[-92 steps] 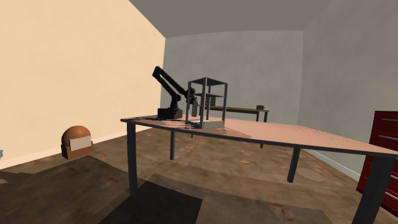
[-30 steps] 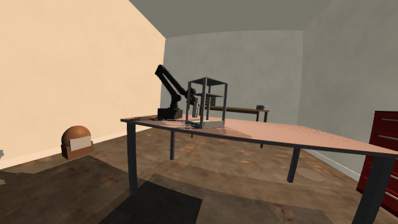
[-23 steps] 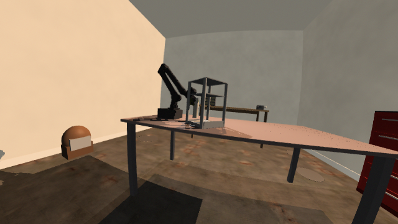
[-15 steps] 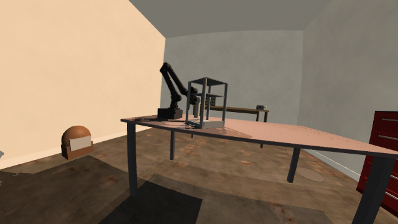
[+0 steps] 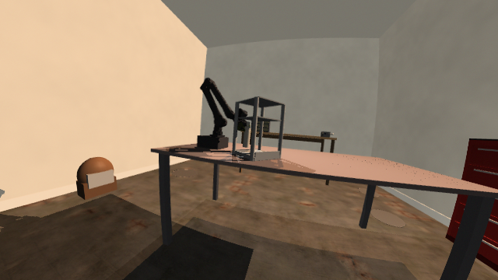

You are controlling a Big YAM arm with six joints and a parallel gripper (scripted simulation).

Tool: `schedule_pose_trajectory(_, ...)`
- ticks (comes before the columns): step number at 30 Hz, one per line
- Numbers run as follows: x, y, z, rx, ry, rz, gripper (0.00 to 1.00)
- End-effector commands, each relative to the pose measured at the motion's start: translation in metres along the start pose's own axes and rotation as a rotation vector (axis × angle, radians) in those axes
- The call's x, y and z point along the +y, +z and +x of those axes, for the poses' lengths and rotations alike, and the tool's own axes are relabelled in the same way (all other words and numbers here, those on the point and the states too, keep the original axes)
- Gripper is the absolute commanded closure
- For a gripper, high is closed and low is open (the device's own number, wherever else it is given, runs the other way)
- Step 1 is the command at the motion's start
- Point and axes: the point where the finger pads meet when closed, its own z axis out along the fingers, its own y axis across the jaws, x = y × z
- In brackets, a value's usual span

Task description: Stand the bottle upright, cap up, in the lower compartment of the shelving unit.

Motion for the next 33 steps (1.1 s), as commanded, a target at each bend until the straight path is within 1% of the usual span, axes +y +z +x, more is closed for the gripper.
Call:
schedule_pose_trajectory(1,0.012,0.008,-0.034,-0.065,0.043,-0.013,0.66)
schedule_pose_trajectory(8,0.012,0.009,-0.034,-0.065,0.043,-0.013,0.66)
schedule_pose_trajectory(14,0.012,0.013,-0.037,-0.065,0.04,-0.012,0.66)
schedule_pose_trajectory(25,0.01,0.041,-0.049,-0.066,0.032,-0.01,0.66)
schedule_pose_trajectory(28,0.01,0.045,-0.051,-0.065,0.032,-0.01,0.66)
schedule_pose_trajectory(33,0.011,0.045,-0.051,-0.065,0.03,-0.011,0.66)
